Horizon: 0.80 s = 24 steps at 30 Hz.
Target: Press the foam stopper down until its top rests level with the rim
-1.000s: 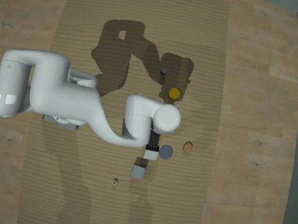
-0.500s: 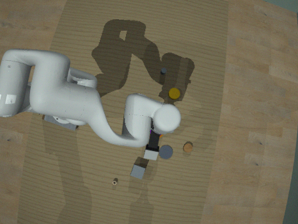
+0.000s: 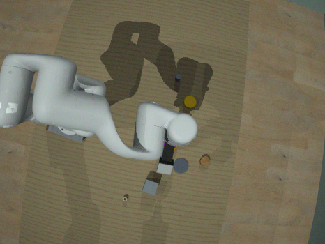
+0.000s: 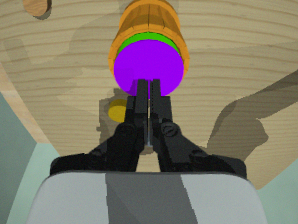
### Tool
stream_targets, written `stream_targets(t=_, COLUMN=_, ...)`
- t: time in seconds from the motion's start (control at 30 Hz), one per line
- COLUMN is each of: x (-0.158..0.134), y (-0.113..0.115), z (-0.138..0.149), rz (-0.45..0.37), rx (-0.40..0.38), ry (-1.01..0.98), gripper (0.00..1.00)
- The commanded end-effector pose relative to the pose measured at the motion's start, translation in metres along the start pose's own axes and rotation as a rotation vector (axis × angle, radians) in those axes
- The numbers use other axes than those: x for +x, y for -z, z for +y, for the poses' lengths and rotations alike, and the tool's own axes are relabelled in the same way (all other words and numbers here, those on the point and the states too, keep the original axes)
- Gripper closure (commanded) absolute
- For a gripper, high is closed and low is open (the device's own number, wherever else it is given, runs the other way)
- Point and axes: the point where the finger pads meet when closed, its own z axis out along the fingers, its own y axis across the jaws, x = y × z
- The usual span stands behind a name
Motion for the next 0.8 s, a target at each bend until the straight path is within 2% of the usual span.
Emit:
stream_targets(t=0.0, x=0.000, y=0.002, z=-0.002, rz=0.000, rx=0.003, ry=0.000, gripper=1.00)
stream_targets(t=0.2, x=0.000, y=-0.001, z=-0.002, rz=0.000, rx=0.003, ry=0.000, gripper=1.00)
stream_targets(t=0.53, x=0.000, y=-0.025, z=-0.002, rz=0.000, rx=0.003, ry=0.000, gripper=1.00)
stream_targets(t=0.77, x=0.000, y=-0.026, z=-0.002, rz=0.000, rx=0.003, ry=0.000, gripper=1.00)
